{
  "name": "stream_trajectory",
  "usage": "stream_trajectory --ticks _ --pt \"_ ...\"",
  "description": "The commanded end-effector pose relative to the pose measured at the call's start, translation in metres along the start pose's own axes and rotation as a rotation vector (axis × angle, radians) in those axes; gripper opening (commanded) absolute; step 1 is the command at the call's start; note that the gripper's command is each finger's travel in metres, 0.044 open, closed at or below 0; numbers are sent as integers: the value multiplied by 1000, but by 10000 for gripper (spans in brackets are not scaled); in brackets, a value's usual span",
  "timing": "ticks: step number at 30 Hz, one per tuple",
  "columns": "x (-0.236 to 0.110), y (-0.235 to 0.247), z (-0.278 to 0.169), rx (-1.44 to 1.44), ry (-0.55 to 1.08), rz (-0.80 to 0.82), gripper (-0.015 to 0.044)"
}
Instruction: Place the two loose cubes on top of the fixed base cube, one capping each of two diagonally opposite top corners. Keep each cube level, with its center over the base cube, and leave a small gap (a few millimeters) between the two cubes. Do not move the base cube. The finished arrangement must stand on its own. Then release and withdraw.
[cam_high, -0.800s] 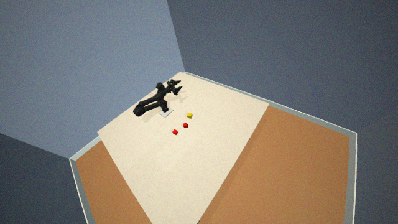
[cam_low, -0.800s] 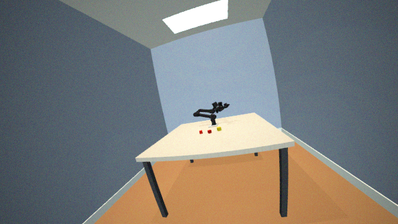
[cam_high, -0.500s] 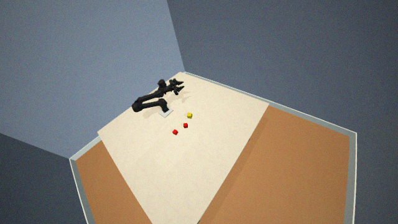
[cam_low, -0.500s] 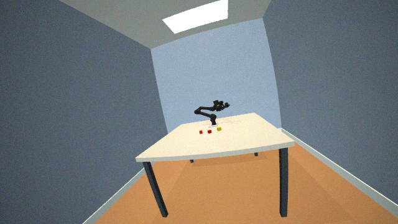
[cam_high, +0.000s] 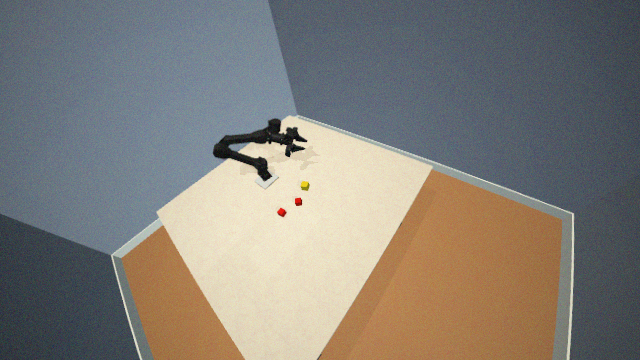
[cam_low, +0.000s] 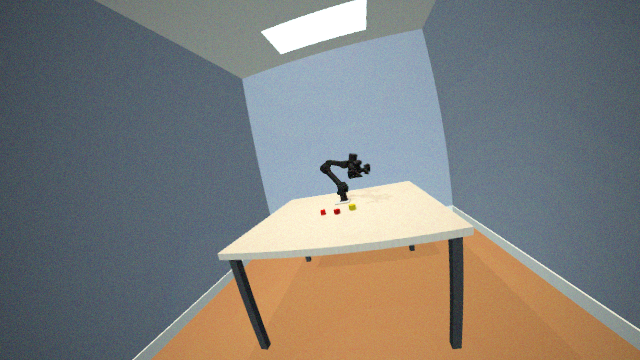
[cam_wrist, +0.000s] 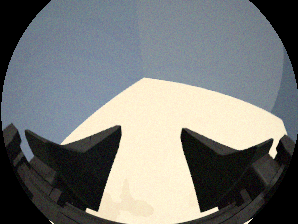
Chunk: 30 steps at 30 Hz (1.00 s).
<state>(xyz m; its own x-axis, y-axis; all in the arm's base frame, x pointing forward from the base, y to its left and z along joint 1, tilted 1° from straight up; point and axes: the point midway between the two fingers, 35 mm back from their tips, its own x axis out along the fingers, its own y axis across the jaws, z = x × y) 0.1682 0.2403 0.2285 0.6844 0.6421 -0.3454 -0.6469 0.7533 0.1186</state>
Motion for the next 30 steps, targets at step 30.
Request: stream_trajectory --ticks 30 --pt "25 -237 -30 925 834 -820 265"
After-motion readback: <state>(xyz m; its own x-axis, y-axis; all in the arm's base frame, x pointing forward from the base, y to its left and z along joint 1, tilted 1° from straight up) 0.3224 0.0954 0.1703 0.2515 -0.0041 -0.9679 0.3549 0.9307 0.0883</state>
